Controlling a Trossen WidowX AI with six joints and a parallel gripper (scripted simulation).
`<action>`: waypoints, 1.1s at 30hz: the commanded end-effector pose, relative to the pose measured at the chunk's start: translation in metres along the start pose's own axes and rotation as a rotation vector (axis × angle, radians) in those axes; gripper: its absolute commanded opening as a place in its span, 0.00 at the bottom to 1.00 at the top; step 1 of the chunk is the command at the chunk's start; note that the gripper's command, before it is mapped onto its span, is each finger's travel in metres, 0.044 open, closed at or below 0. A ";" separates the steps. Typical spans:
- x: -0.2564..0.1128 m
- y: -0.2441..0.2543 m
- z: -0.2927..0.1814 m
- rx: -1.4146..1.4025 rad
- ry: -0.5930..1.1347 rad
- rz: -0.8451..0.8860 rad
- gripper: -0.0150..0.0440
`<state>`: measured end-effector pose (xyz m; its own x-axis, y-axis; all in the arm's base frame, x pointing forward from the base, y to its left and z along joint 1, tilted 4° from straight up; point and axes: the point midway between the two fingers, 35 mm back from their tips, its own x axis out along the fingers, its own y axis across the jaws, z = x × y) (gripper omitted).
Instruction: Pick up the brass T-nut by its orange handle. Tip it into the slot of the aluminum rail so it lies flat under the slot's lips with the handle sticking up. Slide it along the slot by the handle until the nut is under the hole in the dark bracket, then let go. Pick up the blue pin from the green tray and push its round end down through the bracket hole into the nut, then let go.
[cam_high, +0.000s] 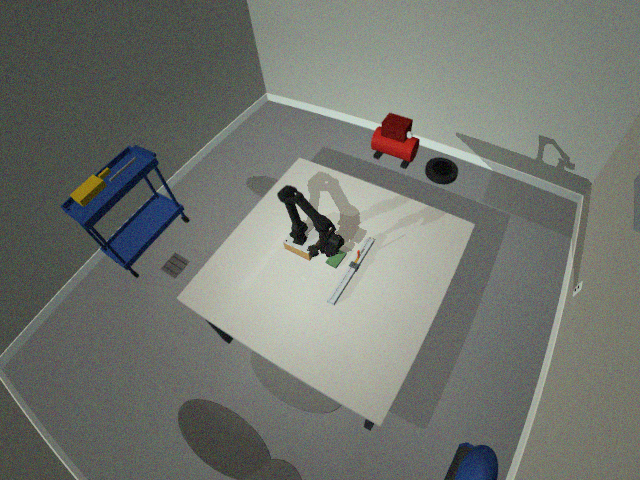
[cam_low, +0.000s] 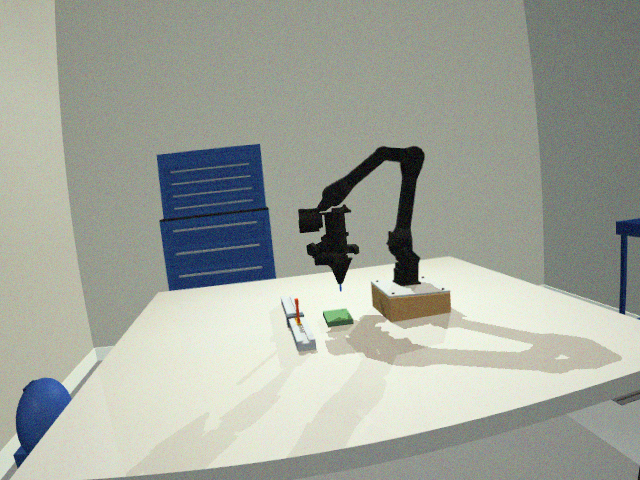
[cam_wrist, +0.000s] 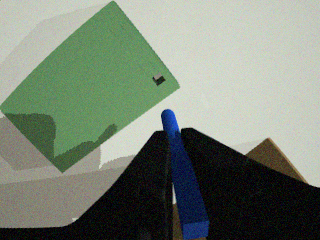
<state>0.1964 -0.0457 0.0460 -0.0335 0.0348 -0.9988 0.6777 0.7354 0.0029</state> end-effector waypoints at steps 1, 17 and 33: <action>-0.006 0.000 0.000 -0.007 -0.001 0.000 0.00; -0.014 0.035 0.033 -0.072 -0.001 0.012 0.00; -0.016 0.075 0.066 -0.120 0.007 0.010 0.00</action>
<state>0.2873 -0.0380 0.0601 -0.0279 0.0426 -0.9987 0.5913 0.8062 0.0178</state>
